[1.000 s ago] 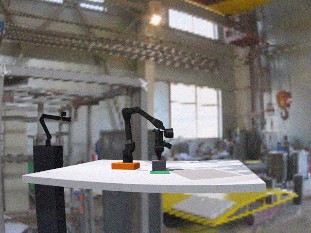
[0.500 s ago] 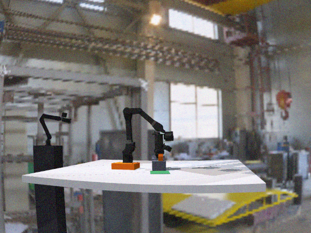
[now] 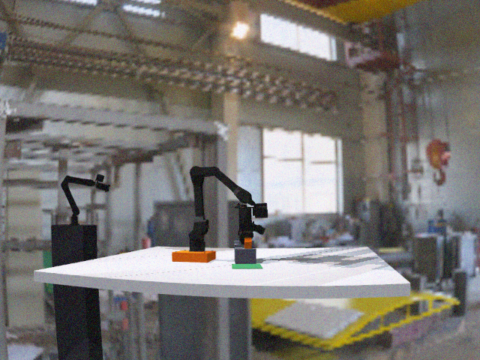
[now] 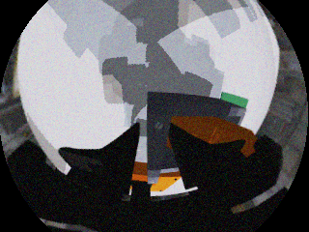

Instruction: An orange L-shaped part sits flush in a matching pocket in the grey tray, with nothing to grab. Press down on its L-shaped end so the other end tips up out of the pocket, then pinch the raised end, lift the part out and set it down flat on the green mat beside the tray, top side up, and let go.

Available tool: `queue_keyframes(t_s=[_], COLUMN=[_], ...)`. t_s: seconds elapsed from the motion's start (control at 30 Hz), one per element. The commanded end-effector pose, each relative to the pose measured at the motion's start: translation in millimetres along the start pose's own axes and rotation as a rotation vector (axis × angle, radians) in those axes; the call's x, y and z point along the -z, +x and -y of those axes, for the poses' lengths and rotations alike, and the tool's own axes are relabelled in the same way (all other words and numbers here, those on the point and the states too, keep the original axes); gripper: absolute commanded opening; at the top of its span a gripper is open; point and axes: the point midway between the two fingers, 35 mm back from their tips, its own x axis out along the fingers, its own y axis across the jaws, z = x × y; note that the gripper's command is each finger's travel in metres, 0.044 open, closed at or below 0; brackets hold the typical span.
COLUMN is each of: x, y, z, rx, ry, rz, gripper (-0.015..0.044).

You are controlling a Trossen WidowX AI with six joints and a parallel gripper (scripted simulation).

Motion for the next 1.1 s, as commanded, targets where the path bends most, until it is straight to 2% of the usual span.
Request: queue_keyframes(t_s=[0.0, 0.43, 0.73, 1.07], x=[0, 0, 1, -2], y=[0, -19, -107, -105], z=[0, -10, 0, 0], rx=[0.001, 0.006, 0.007, 0.007], ry=[0.0, 0.005, 0.005, 0.009], rz=[0.0, -0.007, -0.007, 0.011], gripper=[0.018, 0.018, 0.018, 0.018])
